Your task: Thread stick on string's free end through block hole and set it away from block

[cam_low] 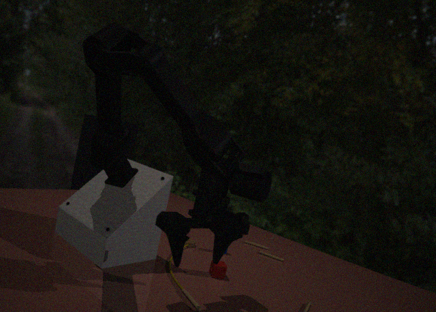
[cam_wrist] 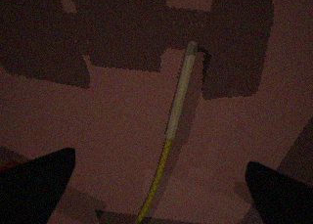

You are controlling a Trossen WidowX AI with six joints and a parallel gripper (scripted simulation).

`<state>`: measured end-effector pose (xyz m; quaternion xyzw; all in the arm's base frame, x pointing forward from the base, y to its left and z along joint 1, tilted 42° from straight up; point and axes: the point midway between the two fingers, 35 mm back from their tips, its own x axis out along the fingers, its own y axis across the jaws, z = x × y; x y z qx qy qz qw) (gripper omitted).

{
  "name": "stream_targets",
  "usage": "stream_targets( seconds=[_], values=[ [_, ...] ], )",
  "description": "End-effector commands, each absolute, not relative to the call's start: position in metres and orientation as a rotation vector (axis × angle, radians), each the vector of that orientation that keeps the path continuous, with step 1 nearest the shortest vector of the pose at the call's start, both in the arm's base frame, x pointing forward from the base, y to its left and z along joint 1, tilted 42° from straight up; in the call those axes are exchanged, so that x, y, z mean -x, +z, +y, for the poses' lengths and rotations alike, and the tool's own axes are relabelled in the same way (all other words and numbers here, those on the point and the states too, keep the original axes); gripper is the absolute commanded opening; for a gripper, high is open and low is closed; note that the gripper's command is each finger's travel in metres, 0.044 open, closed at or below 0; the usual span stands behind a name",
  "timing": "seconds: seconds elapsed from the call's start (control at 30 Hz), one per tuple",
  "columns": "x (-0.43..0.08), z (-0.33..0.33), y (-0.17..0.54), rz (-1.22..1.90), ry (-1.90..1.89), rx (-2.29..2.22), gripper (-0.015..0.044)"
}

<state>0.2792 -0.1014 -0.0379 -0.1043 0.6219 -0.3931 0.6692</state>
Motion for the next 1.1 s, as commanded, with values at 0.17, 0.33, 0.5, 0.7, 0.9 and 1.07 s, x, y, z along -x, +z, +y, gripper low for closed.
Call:
stream_targets(
  seconds=[0.17, 0.33, 0.5, 0.7, 0.9, 1.07],
  values=[
    [-0.2717, -0.1087, -0.0353, 1.349, -0.984, 0.144, 0.0414],
    [-0.2717, -0.1087, -0.0353, 1.349, -0.984, 0.144, 0.0282],
    [-0.2717, -0.1087, -0.0353, 1.349, -0.984, 0.144, 0.0151],
    [-0.2717, -0.1087, -0.0353, 1.349, -0.984, 0.144, 0.0123],
    [-0.2717, -0.1097, -0.0366, 1.349, -0.984, 0.144, 0.0123],
    [-0.2716, -0.1145, -0.0422, 1.349, -0.984, 0.143, 0.0123]
  ],
)
